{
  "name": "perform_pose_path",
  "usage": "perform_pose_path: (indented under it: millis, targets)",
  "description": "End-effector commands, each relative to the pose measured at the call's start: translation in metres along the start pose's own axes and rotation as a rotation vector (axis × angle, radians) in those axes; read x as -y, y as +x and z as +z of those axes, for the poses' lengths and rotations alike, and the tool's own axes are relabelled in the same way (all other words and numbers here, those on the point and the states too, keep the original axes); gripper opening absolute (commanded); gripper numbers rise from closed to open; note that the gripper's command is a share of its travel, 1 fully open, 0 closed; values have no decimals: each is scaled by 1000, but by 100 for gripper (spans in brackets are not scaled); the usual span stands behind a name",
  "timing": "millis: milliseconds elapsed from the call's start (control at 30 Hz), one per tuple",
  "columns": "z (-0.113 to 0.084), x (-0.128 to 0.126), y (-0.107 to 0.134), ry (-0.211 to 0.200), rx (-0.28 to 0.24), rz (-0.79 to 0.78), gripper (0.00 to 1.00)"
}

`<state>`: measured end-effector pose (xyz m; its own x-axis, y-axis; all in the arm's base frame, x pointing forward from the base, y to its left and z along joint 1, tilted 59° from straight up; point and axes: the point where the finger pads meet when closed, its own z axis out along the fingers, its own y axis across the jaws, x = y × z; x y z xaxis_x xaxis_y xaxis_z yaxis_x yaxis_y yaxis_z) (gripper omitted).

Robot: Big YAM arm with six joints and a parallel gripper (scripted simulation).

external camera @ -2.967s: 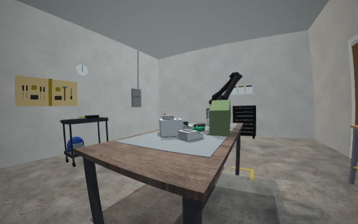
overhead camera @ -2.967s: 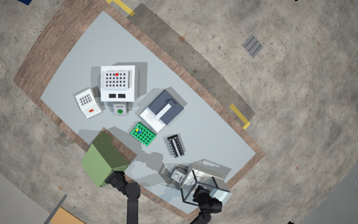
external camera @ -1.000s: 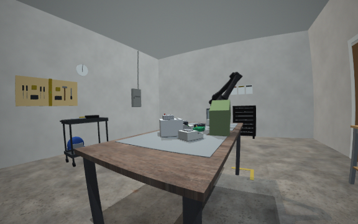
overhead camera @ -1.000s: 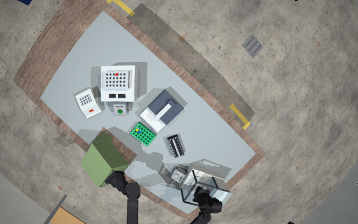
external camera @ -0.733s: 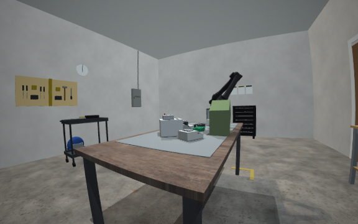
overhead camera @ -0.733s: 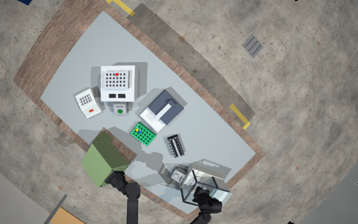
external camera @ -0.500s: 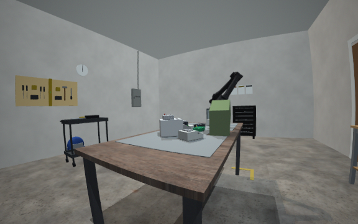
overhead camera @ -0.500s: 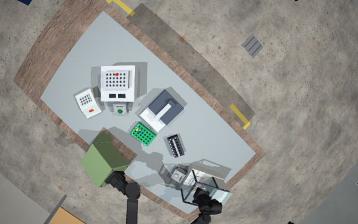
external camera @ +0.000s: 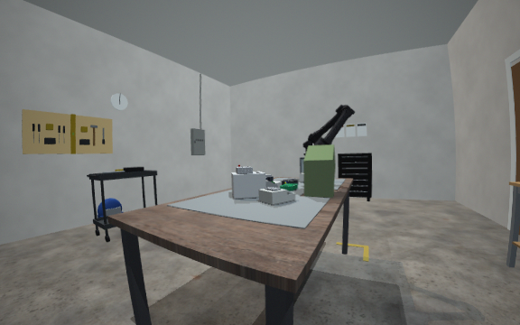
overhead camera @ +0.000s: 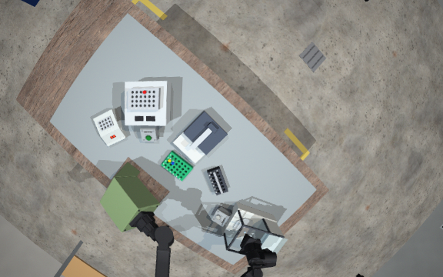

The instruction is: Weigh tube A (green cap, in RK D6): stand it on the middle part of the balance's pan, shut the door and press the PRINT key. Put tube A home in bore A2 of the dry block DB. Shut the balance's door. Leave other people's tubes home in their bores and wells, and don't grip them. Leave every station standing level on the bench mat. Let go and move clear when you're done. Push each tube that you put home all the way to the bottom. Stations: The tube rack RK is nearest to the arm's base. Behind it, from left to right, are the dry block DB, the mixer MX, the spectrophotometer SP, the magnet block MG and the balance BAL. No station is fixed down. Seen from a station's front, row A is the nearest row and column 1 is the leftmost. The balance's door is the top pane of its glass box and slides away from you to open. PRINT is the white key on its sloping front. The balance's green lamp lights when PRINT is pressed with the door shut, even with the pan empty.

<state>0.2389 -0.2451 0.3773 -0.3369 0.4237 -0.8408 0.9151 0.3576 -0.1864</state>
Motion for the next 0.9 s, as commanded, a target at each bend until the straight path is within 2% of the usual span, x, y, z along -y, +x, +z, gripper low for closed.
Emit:
perform_pose_path:
  millis: [0,67,100,300,567,633,667,867]
  targets:
    - [-23,2,-18,-23,38,41,9]
    - [-23,2,-18,-23,38,41,9]
    - [-15,-5,-15,-16,15,20,9]
    - [-34,2,-18,-24,35,41,9]
    - [-47,2,-17,-24,33,41,9]
    - [-47,2,-17,-24,33,41,9]
    - [-41,-5,-14,-17,15,22,9]
    - [-57,2,-16,-24,30,40,9]
